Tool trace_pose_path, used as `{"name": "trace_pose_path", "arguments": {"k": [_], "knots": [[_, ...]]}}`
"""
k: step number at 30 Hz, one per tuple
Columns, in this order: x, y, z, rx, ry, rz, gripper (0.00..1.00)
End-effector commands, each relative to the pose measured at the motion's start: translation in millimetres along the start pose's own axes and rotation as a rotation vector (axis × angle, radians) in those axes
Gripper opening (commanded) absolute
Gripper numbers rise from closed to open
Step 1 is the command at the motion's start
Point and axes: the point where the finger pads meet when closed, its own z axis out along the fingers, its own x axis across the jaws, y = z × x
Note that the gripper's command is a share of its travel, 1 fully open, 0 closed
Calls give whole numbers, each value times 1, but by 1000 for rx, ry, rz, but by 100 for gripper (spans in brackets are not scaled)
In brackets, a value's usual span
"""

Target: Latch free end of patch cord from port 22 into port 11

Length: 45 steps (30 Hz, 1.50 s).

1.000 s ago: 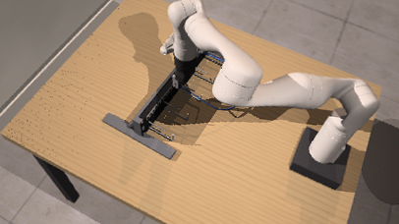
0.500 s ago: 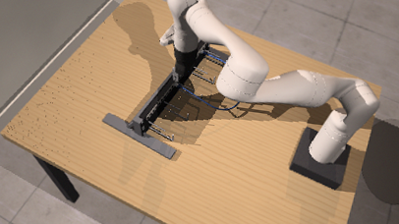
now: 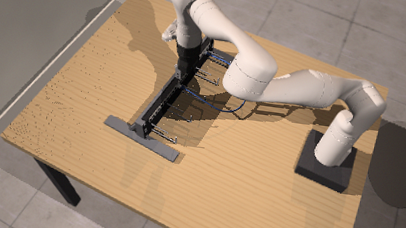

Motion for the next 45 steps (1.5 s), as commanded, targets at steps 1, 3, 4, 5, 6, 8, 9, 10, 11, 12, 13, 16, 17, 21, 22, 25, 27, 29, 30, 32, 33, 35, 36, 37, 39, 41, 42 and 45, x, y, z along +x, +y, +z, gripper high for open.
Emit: {"name": "trace_pose_path", "arguments": {"k": [1, 3, 4, 5, 6, 8, 9, 10, 11, 12, 13, 16, 17, 21, 22, 25, 27, 29, 30, 32, 33, 35, 36, 37, 39, 41, 42, 45], "knots": [[0, -1, -2, 3, -2, -1, 73], [0, -1, -2, 3, -2, -1, 73], [0, -1, -2, 3, -2, -1, 73], [0, -1, -2, 3, -2, -1, 73], [0, -1, -2, 3, -2, -1, 0], [0, -1, -2, 3, -2, -1, 0], [0, -1, -2, 3, -2, -1, 0], [0, -1, -2, 3, -2, -1, 0], [0, -1, -2, 3, -2, -1, 0], [0, -1, -2, 3, -2, -1, 0], [0, -1, -2, 3, -2, -1, 0], [0, -1, -2, 3, -2, -1, 0], [0, -1, -2, 3, -2, -1, 0], [0, -1, -2, 3, -2, -1, 0], [0, -1, -2, 3, -2, -1, 0], [0, -1, -2, 3, -2, -1, 0], [0, -1, -2, 3, -2, -1, 0], [0, -1, -2, 3, -2, -1, 0], [0, -1, -2, 3, -2, -1, 0], [0, -1, -2, 3, -2, -1, 0], [0, -1, -2, 3, -2, -1, 0], [0, -1, -2, 3, -2, -1, 0], [0, -1, -2, 3, -2, -1, 0], [0, -1, -2, 3, -2, -1, 0], [0, -1, -2, 3, -2, -1, 0], [0, -1, -2, 3, -2, -1, 0], [0, -1, -2, 3, -2, -1, 0], [0, -1, -2, 3, -2, -1, 0]]}}
